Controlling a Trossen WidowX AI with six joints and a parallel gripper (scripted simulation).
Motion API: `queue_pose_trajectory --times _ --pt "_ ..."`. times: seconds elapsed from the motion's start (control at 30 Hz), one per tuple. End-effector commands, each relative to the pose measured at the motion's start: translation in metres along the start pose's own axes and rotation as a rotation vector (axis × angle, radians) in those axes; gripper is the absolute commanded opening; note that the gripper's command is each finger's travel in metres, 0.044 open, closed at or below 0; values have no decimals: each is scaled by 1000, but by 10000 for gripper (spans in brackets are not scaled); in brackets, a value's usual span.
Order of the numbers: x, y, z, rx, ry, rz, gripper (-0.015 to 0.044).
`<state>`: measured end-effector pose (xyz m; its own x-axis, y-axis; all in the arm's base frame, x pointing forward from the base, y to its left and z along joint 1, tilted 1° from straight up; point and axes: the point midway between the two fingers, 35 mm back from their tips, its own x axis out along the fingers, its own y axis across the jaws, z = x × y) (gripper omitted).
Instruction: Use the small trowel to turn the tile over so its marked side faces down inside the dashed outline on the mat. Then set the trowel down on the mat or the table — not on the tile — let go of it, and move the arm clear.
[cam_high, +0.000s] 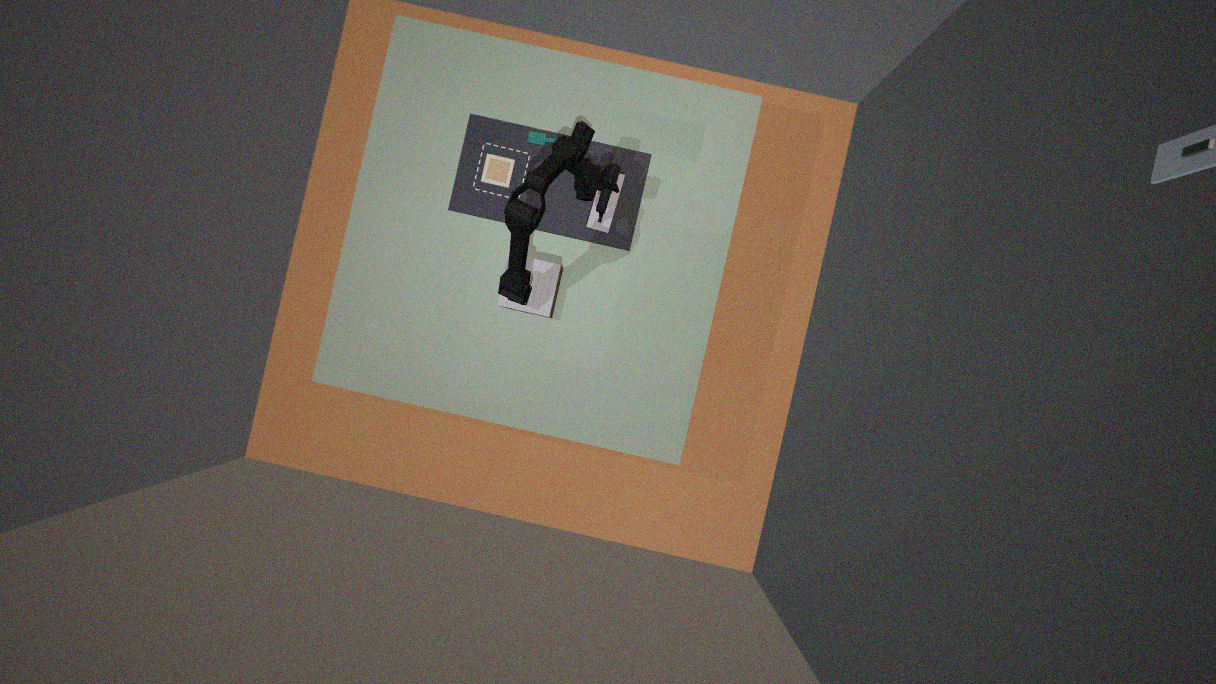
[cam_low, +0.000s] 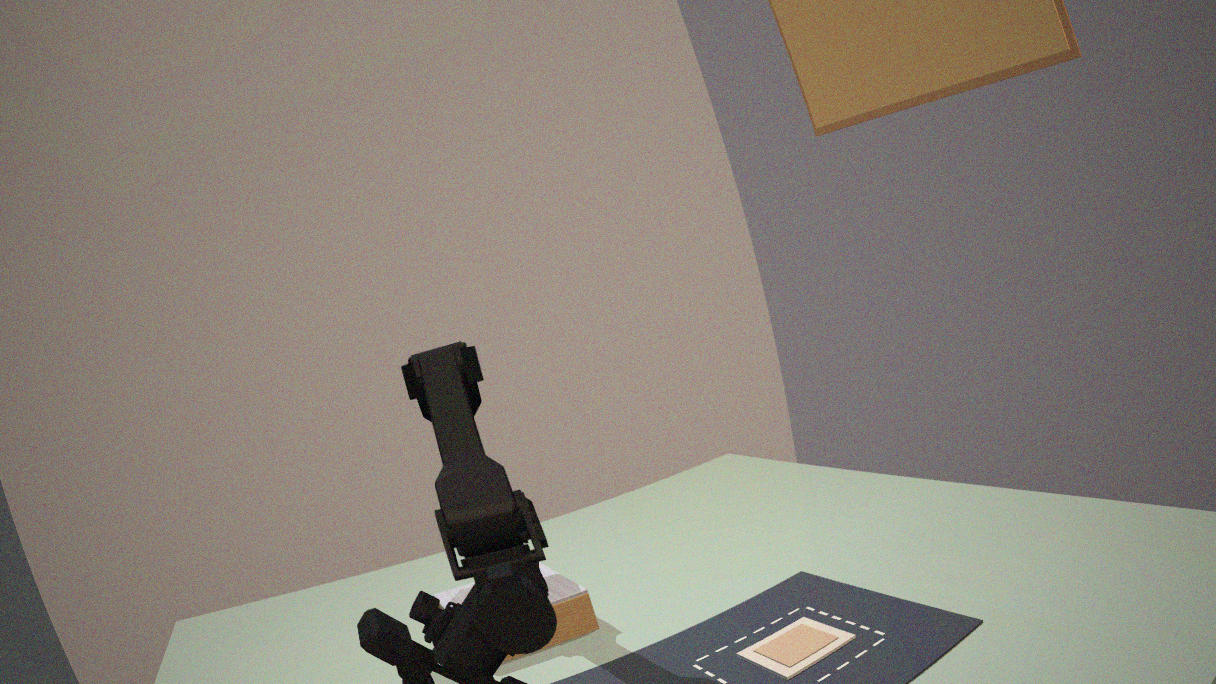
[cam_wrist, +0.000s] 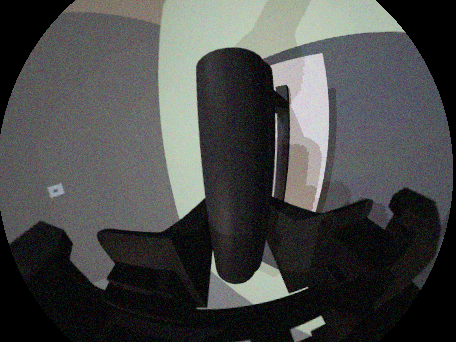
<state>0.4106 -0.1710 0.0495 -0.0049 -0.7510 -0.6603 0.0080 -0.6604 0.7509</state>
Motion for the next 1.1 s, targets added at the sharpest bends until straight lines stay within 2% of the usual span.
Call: queue_pose_trajectory --times 0.0,1.03,1.07 --pt "0 9 -1 44 -17 37 0" --pt "25 -19 -4 43 -16 34 0" --pt "25 -19 -4 43 -16 34 26"
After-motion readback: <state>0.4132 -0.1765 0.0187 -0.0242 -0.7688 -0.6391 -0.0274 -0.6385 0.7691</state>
